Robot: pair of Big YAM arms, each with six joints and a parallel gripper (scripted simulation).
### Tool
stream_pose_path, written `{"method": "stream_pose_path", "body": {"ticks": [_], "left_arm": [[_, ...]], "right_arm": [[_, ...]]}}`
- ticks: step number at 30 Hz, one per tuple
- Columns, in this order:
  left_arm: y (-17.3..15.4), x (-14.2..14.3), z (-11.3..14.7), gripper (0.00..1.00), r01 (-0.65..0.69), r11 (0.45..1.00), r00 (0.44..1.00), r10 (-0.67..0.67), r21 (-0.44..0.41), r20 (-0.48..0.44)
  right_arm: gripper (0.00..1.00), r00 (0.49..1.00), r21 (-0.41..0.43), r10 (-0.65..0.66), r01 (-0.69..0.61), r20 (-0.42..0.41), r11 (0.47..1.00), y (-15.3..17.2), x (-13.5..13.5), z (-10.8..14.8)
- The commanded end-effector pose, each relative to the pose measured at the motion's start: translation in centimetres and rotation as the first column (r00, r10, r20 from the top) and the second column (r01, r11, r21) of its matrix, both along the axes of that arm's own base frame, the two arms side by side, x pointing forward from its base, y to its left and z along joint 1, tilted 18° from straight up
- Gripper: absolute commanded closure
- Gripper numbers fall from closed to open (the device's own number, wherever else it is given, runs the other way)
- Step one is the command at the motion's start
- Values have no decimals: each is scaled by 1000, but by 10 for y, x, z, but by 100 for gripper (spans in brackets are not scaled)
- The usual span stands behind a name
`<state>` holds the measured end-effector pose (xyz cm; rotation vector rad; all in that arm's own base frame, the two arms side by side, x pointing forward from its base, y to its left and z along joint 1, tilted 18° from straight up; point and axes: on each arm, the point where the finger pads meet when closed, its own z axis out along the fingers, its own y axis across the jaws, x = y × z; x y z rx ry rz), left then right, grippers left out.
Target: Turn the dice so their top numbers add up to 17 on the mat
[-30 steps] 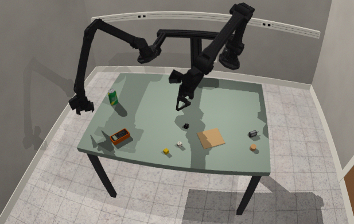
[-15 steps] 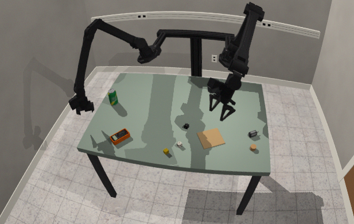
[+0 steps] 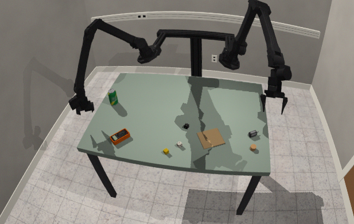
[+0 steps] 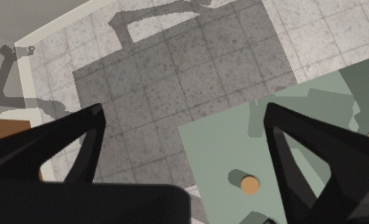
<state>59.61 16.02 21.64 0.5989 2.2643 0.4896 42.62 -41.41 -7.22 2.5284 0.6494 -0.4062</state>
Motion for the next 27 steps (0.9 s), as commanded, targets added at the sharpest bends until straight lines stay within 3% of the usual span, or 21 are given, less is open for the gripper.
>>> {"method": "stream_pose_path", "body": {"ticks": [1,6,11,13,15,21,27], "left_arm": [[33,-8,47,0,-101,994,988,105,-37,111],[118,-53,98,0,-294,952,924,305,-82,231],[191,-115,149,0,-460,877,808,477,-137,345],[215,-142,169,0,-516,841,751,535,-160,388],[215,-142,169,0,-516,841,751,535,-160,388],[272,-232,225,0,-651,723,555,661,-231,505],[302,-322,276,0,-737,607,349,719,-299,601]], "right_arm": [[0,1000,-6,1,-1,8,1000,-1,3,5],[0,1000,-6,1,-1,8,1000,-1,3,5],[0,1000,-6,1,-1,8,1000,-1,3,5],[0,1000,-6,1,-1,8,1000,-1,3,5],[0,1000,-6,1,-1,8,1000,-1,3,5],[0,1000,-6,1,-1,8,1000,-1,3,5],[0,1000,-6,1,-1,8,1000,-1,3,5]]}}
